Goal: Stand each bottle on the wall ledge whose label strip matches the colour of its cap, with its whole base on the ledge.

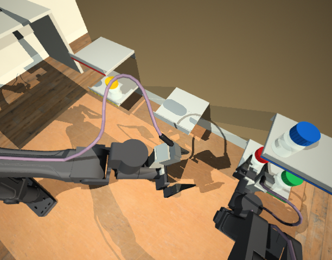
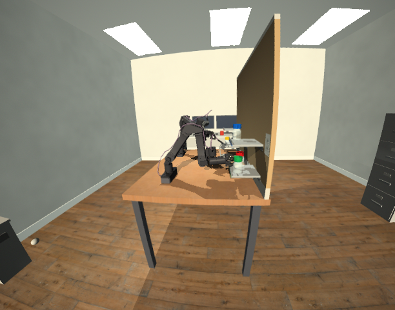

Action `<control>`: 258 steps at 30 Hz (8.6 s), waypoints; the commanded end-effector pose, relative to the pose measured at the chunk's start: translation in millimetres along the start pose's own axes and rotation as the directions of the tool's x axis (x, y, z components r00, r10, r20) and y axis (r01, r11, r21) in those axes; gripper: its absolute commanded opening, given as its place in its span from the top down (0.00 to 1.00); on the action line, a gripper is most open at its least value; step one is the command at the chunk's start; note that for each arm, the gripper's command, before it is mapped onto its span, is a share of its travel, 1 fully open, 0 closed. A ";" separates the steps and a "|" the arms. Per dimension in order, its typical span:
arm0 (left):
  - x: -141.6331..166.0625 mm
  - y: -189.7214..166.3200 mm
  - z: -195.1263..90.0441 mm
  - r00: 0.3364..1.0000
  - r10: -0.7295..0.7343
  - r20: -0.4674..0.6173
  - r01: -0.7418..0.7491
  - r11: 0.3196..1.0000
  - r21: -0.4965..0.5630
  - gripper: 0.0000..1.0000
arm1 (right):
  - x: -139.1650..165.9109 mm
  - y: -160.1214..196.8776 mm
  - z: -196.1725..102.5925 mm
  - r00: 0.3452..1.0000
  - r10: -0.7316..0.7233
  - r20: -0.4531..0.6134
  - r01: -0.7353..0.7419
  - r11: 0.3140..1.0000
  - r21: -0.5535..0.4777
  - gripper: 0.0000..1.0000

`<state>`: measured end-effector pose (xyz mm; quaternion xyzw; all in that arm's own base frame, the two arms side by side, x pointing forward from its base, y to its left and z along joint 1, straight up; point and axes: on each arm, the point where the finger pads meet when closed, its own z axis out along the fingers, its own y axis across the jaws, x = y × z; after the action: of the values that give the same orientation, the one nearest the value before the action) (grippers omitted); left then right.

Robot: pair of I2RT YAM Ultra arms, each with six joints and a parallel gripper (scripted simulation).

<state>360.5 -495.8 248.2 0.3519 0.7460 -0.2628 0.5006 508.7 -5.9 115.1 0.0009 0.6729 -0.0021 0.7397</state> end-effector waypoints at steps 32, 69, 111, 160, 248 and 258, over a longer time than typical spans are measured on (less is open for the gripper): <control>-30.9 5.1 -11.4 0.998 -0.008 0.065 0.009 1.000 -0.008 0.00 | -5.3 -1.3 -39.6 0.998 0.003 -0.065 -0.001 1.000 0.025 0.51; -30.9 5.1 -11.4 0.998 -0.008 0.065 0.009 1.000 -0.008 0.00 | -65.7 -5.0 -48.1 0.999 0.005 -0.045 -0.004 0.999 0.038 0.51; -30.9 5.1 -11.4 0.998 -0.008 0.065 0.009 1.000 -0.008 0.00 | -64.2 -2.0 -127.8 0.997 0.005 -0.072 -0.004 1.000 0.020 0.51; -33.2 42.6 -91.9 0.997 -0.039 -0.060 0.034 0.995 -0.089 0.00 | -73.3 -1.7 -137.3 0.999 0.002 -0.052 -0.001 1.000 0.021 0.51; -71.9 84.7 -332.0 0.994 -0.083 0.071 0.097 0.969 -0.229 0.00 | -167.8 315.6 -99.2 0.954 -0.070 -0.292 -0.028 0.948 -0.317 0.51; -71.9 84.7 -332.0 0.994 -0.083 0.071 0.097 0.969 -0.229 0.00 | -164.6 309.2 -95.4 0.956 -0.054 -0.290 -0.037 0.953 -0.301 0.51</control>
<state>262.7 -225.4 426.6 0.2580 0.7714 -0.2076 0.5434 396.2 302.2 237.4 -0.1354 0.7868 0.0715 0.5979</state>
